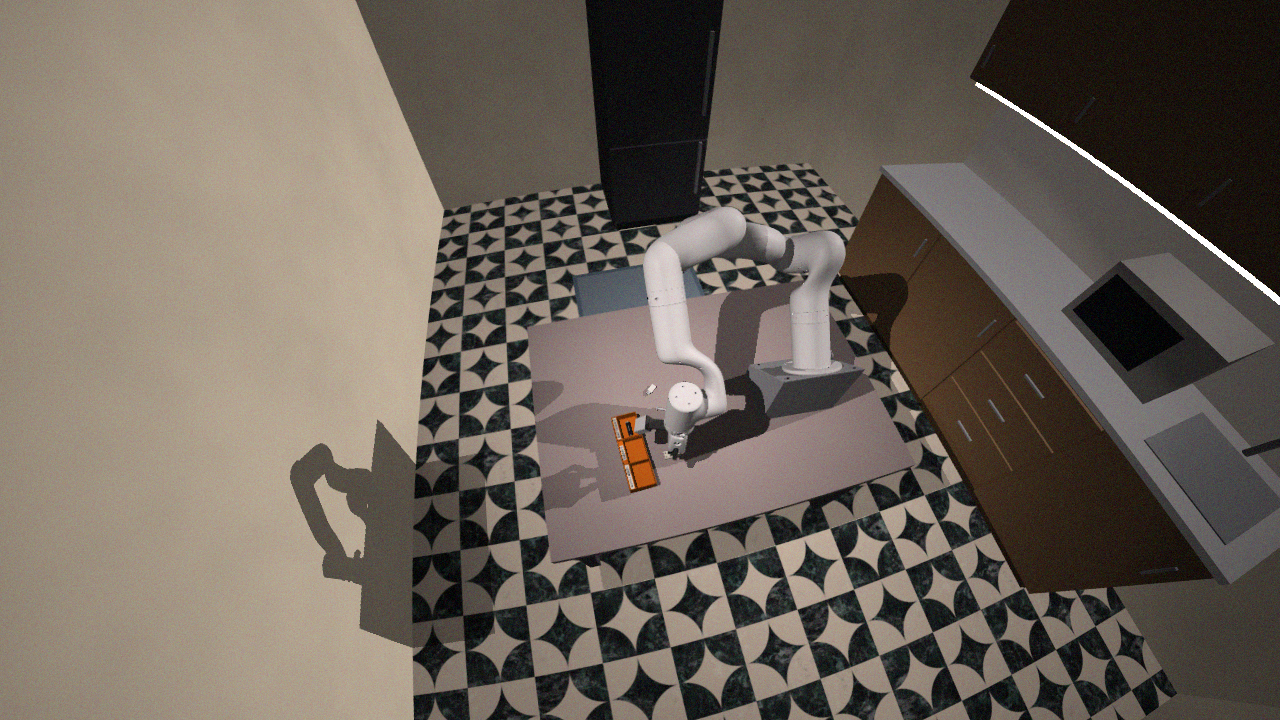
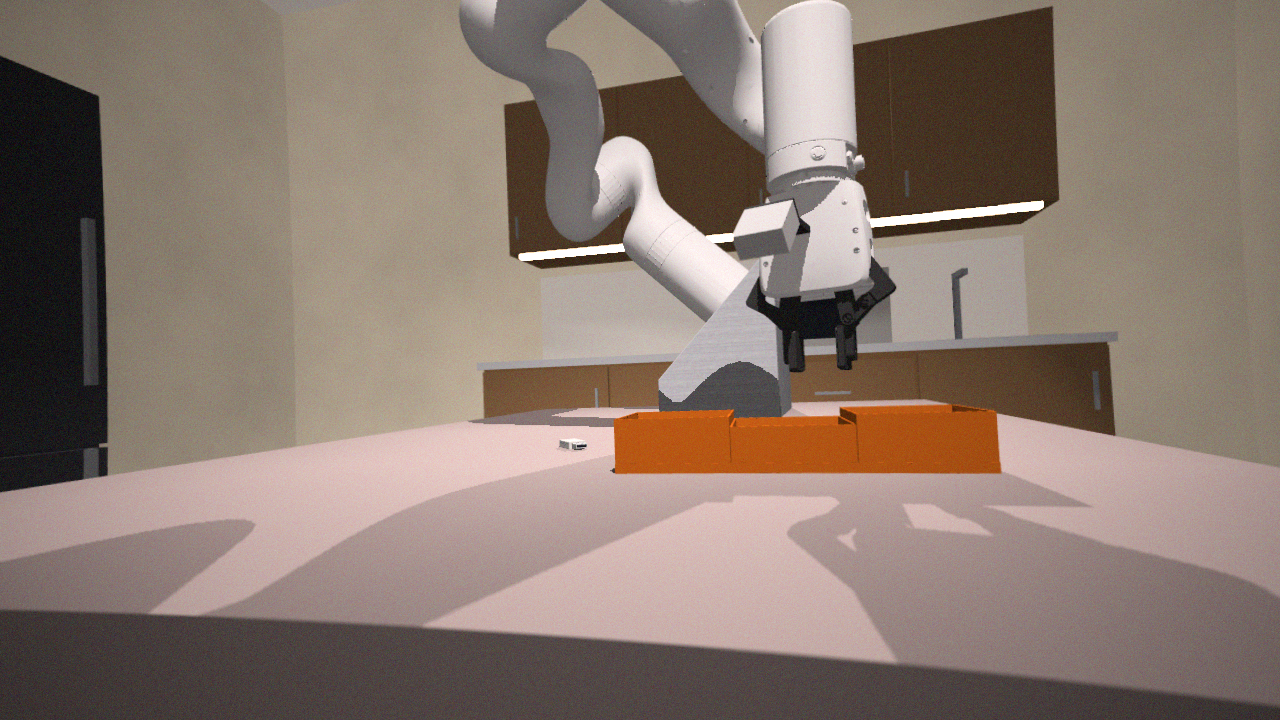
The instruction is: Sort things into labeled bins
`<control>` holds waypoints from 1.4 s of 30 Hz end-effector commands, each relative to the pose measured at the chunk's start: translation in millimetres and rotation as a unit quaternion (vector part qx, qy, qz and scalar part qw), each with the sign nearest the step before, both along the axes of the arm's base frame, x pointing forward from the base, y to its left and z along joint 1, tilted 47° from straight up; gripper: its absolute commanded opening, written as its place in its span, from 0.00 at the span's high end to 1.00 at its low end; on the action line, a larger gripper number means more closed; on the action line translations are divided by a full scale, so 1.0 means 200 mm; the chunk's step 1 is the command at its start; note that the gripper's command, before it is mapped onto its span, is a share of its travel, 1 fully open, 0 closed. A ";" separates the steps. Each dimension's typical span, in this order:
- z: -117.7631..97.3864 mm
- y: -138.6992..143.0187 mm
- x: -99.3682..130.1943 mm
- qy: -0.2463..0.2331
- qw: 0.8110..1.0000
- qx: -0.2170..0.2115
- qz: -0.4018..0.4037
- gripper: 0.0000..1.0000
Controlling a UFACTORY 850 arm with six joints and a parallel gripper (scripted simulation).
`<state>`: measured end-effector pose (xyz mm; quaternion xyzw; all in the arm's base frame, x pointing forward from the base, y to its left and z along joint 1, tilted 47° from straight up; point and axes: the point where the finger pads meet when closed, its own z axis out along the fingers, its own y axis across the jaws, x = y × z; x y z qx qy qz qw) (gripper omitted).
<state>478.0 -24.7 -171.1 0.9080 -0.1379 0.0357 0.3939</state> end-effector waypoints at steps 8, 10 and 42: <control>0.00 0.00 0.01 0.126 0.987 0.008 0.100 0.59; 0.00 0.00 0.00 0.126 0.987 0.008 0.100 0.59; 0.00 0.00 0.00 0.125 0.987 0.008 0.100 0.59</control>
